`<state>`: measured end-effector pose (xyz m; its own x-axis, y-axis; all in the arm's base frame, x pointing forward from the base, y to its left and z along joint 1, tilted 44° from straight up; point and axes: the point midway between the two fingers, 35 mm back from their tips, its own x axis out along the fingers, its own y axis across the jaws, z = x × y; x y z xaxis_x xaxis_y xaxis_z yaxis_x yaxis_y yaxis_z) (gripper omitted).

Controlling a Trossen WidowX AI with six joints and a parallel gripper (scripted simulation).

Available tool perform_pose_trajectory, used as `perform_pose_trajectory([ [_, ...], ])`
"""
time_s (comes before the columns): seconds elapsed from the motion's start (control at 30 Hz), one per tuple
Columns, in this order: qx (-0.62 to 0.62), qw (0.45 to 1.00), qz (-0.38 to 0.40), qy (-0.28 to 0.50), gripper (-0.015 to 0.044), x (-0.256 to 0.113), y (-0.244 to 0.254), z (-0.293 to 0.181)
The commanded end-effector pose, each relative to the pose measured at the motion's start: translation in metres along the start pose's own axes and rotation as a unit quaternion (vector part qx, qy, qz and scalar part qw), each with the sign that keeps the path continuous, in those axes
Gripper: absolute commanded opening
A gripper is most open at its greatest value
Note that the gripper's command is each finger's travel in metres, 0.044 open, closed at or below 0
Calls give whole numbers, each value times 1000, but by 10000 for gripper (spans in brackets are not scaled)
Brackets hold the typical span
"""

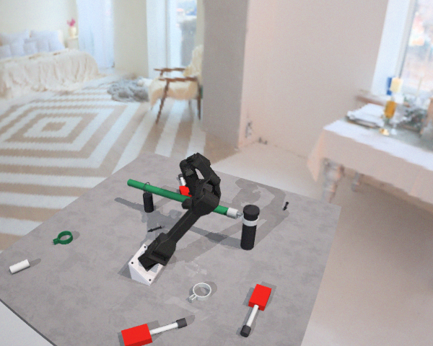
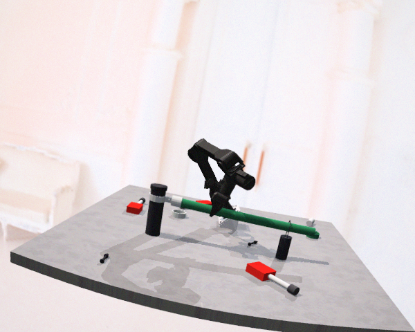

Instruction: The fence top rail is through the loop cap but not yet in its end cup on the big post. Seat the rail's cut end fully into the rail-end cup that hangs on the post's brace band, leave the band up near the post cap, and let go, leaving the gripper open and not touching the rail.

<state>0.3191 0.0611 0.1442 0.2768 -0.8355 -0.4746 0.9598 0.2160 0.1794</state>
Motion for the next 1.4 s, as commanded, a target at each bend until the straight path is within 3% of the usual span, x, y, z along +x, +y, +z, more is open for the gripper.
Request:
perform_pose_trajectory([
  [0.0, 0, 1000, 0, 0, 0, 0, 0, 1],
  [1.37, 0, 1000, 0, -1, 0, 2, 2, 23],
])
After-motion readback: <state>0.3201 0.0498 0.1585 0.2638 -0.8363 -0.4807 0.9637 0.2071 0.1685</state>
